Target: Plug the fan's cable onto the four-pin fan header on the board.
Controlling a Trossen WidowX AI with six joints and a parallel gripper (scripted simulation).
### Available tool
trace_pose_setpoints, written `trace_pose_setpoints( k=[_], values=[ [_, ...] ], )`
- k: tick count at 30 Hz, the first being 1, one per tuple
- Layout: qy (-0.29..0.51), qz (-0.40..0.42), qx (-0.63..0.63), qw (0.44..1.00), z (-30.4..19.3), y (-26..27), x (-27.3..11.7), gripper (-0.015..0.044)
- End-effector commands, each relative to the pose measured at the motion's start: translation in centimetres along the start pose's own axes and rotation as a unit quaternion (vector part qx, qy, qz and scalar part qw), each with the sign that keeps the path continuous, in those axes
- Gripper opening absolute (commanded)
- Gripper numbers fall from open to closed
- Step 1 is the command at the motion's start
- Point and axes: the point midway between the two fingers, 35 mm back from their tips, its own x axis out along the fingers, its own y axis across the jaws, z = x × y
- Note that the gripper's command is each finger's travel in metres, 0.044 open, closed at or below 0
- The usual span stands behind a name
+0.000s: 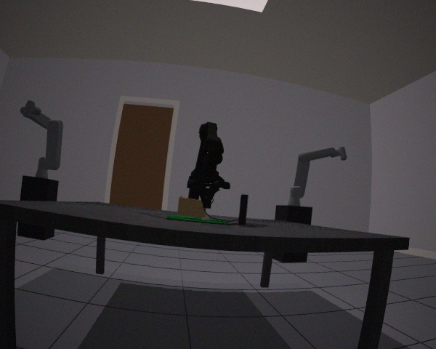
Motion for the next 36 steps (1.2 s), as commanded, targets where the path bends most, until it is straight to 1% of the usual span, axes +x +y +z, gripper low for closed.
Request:
trace_pose_setpoints(
  k=[1,4,36],
  values=[
    [0.0,-0.002,-0.002,1.0,-0.1,-0.1,0.6,0.0],
    [0.0,-0.002,-0.002,1.0,-0.1,-0.1,2.1,0.0],
    [0.0,-0.002,0.003,1.0,0.0,-0.1,2.1,0.0]
  ],
)
